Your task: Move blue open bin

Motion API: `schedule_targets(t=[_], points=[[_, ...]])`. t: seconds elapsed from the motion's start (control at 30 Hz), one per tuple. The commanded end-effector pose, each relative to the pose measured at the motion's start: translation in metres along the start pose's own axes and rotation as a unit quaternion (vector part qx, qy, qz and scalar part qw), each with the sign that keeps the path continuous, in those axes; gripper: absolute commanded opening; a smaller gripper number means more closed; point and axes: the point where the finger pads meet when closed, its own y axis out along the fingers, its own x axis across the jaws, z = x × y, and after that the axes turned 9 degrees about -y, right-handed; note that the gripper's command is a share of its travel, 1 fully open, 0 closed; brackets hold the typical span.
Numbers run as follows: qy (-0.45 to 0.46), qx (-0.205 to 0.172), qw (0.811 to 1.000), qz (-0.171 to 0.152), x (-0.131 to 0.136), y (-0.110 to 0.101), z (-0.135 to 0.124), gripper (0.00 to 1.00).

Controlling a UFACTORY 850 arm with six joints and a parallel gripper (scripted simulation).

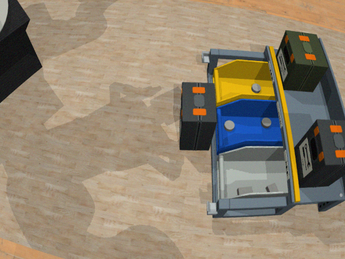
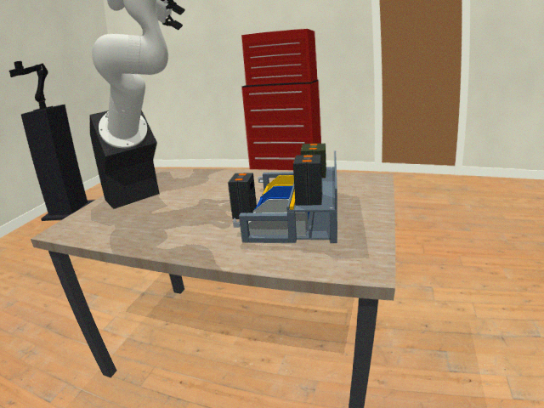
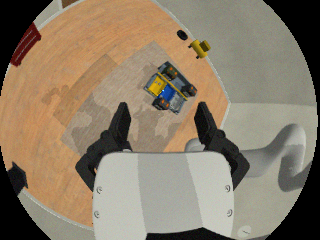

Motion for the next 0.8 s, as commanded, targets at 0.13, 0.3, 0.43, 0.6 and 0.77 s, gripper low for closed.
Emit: schedule_targets(t=[0.13, 0.3, 0.43, 0.6, 0.77], points=[[-0.019, -0.01, 1.0, 0.021, -0.0001, 0.0009, -0.0001, 1.0], [-0.051, -0.022, 0.997, 0.06, -0.0001, 0.0008, -0.0001, 1.0], [-0.098, -0.041, 0.987, 0.118, 0.0, 0.0008, 0.0, 1.0], [-0.098, -0.041, 0.987, 0.118, 0.0, 0.0008, 0.0, 1.0], [-0.098, -0.041, 0.987, 0.118, 0.0, 0.0008, 0.0, 1.0]])
